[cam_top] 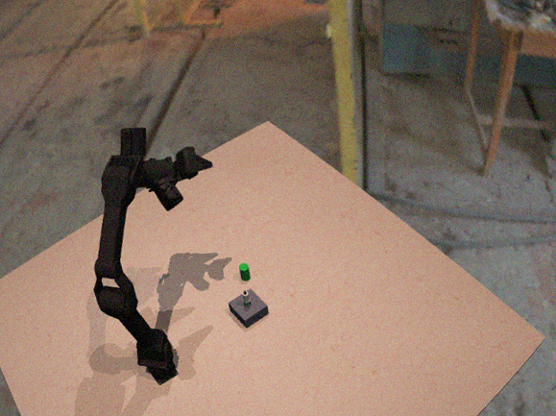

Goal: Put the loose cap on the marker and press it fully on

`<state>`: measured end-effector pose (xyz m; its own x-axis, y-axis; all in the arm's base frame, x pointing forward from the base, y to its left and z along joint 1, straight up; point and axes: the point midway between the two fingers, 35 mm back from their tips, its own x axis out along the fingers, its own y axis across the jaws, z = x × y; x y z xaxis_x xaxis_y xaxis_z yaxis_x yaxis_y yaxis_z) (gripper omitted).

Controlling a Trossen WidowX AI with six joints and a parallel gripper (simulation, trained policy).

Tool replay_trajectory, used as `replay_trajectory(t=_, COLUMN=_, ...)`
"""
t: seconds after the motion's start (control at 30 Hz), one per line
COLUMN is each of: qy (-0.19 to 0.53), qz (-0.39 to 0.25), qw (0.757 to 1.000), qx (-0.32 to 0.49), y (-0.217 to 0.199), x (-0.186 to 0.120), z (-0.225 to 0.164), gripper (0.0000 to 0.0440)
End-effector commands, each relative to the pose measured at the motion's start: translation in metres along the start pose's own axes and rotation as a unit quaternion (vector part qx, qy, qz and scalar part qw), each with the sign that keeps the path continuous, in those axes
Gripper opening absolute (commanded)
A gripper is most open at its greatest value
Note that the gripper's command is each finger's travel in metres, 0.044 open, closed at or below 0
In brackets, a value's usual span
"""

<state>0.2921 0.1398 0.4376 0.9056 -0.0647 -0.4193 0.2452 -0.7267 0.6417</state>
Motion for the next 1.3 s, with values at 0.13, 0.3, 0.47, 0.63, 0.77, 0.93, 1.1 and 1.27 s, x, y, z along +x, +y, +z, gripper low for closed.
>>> replay_trajectory(t=0.13, qy=-0.027, qz=-0.032, qw=0.999, qx=-0.002, y=-0.024, x=0.018, z=0.002, gripper=0.0333)
replay_trajectory(t=0.3, qy=-0.044, qz=-0.05, qw=0.998, qx=0.0, y=-0.038, x=0.027, z=0.005, gripper=0.0334)
replay_trajectory(t=0.47, qy=-0.062, qz=-0.069, qw=0.996, qx=0.002, y=-0.051, x=0.037, z=0.008, gripper=0.0334)
replay_trajectory(t=0.63, qy=-0.081, qz=-0.086, qw=0.993, qx=0.005, y=-0.063, x=0.047, z=0.012, gripper=0.0335)
replay_trajectory(t=0.77, qy=-0.097, qz=-0.1, qw=0.99, qx=0.009, y=-0.073, x=0.054, z=0.015, gripper=0.0335)
replay_trajectory(t=0.93, qy=-0.117, qz=-0.117, qw=0.986, qx=0.014, y=-0.085, x=0.064, z=0.02, gripper=0.0335)
replay_trajectory(t=1.1, qy=-0.138, qz=-0.133, qw=0.981, qx=0.02, y=-0.096, x=0.073, z=0.025, gripper=0.0336)
replay_trajectory(t=1.27, qy=-0.159, qz=-0.148, qw=0.976, qx=0.027, y=-0.107, x=0.083, z=0.031, gripper=0.0336)
